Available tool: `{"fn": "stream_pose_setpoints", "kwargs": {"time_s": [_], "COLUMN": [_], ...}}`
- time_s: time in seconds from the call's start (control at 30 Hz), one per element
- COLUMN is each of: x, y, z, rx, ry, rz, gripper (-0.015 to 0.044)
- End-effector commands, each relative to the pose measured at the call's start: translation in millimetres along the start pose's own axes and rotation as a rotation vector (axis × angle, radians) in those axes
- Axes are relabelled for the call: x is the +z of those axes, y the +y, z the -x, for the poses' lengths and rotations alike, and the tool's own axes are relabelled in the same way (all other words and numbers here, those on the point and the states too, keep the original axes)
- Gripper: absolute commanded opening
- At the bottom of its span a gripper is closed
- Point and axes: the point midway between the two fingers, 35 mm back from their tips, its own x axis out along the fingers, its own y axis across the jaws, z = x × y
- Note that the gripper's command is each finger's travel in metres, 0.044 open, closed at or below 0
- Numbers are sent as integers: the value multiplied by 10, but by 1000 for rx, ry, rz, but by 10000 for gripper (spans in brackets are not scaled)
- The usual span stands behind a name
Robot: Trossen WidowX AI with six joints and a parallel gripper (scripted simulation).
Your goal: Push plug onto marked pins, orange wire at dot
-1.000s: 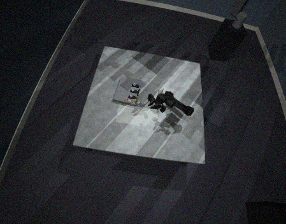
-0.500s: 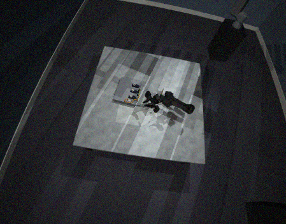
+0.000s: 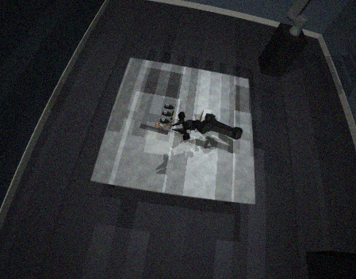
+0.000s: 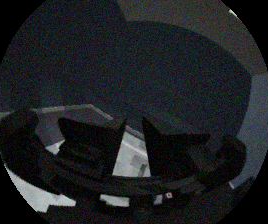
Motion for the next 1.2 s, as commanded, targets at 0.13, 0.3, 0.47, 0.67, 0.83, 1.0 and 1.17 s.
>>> {"fn": "stream_pose_setpoints", "kwargs": {"time_s": [0.13,0.3,0.47,0.67,0.83,1.0,1.17], "x": [-210,-347,-493,-672,-826,-984,-1145], "y": [-105,-151,-189,-237,-308,-384,-463], "z": [-127,-178,-215,-262,-339,-402,-452], "rx": [-82,-117,-143,-147,-107,-52,21], "ry": [95,164,242,350,458,564,669], "rz": [182,301,428,588,720,848,969], "gripper": [115,115,115,115,115,115,115]}}
